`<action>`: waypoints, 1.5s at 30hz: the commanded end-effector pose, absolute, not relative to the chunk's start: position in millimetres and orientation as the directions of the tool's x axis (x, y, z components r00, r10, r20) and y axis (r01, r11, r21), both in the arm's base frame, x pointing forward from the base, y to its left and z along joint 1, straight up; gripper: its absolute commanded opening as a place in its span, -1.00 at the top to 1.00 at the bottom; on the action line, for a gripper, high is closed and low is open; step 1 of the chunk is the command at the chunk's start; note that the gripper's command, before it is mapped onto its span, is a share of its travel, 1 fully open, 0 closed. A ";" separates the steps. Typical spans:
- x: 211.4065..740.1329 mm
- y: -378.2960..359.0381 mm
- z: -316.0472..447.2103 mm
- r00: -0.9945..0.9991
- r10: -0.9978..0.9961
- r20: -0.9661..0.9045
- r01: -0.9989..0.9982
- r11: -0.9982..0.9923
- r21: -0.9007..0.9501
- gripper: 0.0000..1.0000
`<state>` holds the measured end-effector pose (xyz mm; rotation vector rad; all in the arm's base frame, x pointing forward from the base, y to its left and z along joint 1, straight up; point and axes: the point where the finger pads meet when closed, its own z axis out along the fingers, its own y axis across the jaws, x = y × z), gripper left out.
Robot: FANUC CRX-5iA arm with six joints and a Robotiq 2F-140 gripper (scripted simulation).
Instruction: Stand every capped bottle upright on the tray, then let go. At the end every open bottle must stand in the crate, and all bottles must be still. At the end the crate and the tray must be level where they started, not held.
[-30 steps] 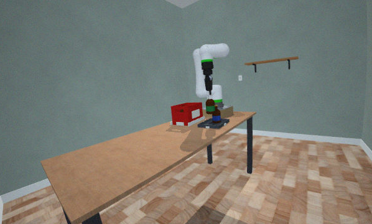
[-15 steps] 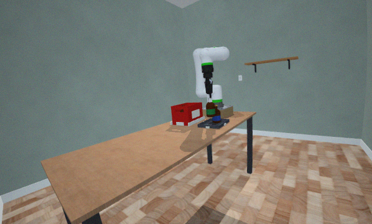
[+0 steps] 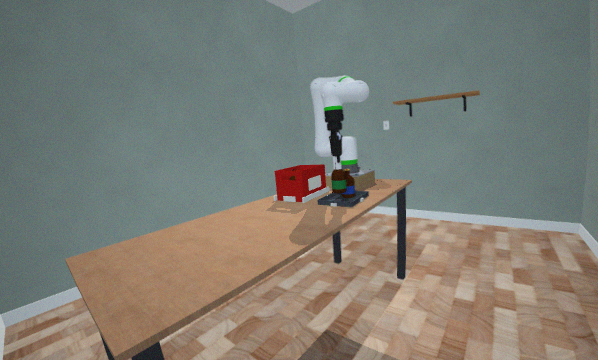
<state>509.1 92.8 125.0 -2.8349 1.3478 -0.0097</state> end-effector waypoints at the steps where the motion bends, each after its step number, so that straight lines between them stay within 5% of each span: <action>1: 509.1 93.1 120.0 0.631 -0.776 0.005 -0.776 -0.631 -0.006 1.00; 45: 509.1 93.3 88.4 0.631 -0.776 0.005 -0.776 -0.631 -0.006 1.00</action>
